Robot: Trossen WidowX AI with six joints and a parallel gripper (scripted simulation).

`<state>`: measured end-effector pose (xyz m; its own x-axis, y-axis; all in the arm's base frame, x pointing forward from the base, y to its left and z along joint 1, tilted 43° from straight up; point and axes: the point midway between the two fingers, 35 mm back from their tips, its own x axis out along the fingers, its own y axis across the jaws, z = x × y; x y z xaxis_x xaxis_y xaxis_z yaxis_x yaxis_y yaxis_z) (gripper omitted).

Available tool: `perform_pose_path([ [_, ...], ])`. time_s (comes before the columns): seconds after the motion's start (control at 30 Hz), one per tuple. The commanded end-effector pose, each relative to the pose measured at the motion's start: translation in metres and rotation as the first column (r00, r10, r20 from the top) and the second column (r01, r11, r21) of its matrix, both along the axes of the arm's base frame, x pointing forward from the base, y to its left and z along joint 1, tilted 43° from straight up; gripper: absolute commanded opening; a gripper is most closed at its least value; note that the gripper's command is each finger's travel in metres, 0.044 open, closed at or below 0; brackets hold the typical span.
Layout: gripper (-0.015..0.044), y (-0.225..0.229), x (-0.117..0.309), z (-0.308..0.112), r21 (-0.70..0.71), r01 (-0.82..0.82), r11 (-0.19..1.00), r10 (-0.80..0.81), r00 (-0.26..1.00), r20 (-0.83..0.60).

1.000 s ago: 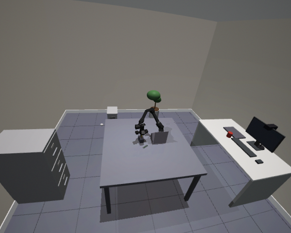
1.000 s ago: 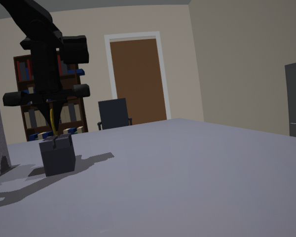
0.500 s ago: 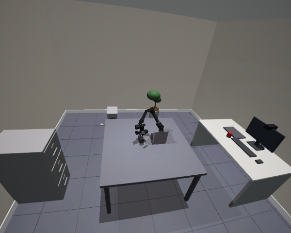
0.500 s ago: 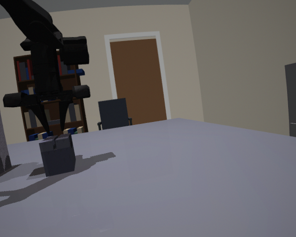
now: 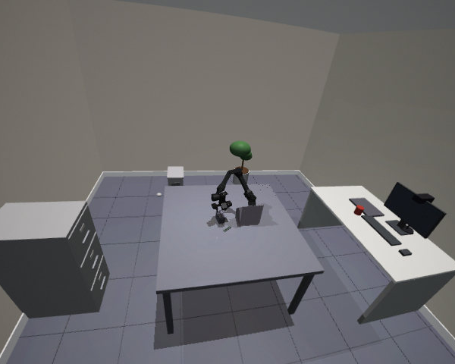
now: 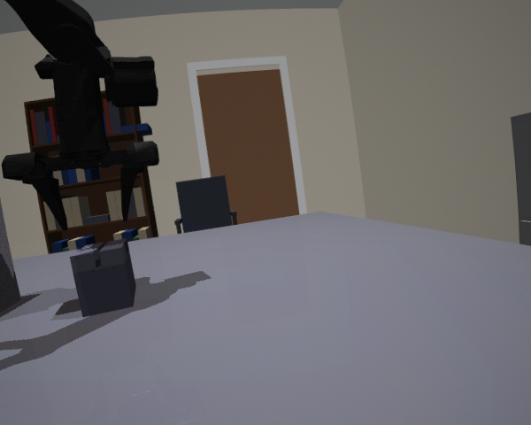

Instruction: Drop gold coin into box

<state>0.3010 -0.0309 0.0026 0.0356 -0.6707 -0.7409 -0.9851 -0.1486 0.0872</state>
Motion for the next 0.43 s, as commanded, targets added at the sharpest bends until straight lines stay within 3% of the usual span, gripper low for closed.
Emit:
perform_pose_path([
  [0.0, 0.044, 0.019, -0.001, 0.0213, 0.003, -0.002, 1.0, 0.002, 1.0, 0.006],
  [0.4, 0.044, 0.0269, -0.0033, 0.031, 0.0, -0.003, 1.0, 0.003, 1.0, 0.003],
])
